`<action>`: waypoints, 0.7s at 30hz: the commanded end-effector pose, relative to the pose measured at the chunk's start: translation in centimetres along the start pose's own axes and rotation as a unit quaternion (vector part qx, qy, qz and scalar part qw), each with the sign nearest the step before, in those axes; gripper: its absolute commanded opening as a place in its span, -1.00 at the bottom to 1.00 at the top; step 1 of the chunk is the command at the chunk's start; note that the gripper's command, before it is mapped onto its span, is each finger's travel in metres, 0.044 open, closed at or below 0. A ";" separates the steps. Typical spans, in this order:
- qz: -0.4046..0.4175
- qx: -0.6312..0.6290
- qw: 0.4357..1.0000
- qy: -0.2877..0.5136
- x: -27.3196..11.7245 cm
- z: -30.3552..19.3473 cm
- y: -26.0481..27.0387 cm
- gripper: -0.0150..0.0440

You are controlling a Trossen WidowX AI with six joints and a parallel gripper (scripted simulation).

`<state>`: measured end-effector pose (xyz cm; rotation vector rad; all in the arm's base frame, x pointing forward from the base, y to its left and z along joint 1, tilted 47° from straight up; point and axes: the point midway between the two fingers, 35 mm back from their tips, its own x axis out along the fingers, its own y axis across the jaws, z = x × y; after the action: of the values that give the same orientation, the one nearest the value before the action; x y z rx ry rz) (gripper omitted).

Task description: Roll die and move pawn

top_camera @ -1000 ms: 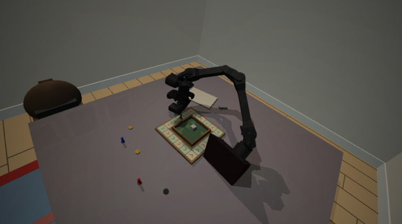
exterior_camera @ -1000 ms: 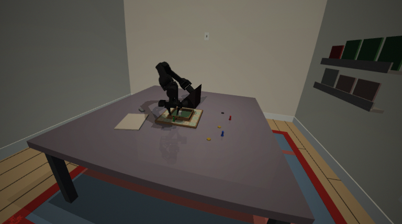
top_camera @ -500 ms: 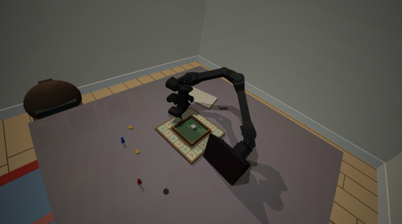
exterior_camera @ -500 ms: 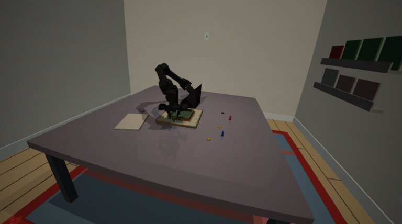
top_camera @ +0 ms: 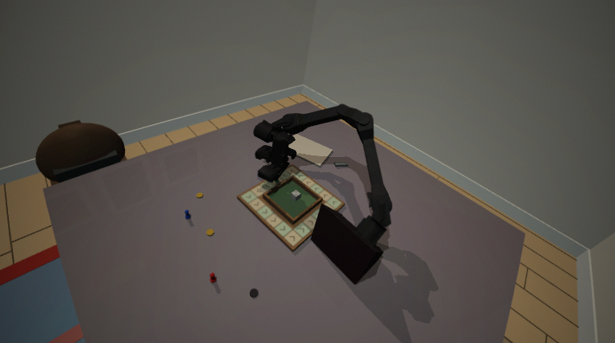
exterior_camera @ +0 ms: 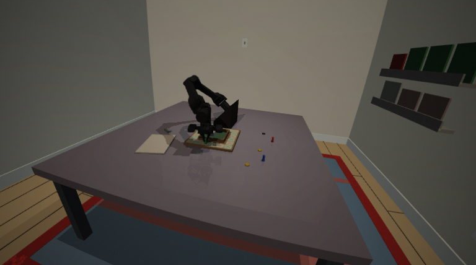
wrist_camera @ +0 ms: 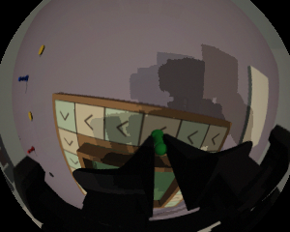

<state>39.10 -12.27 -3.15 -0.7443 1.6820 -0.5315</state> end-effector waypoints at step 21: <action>0.002 -0.003 1.000 -0.002 -7.7 0.7 0.1 -0.49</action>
<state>40.53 -7.77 0.84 -0.7548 1.6879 -0.5191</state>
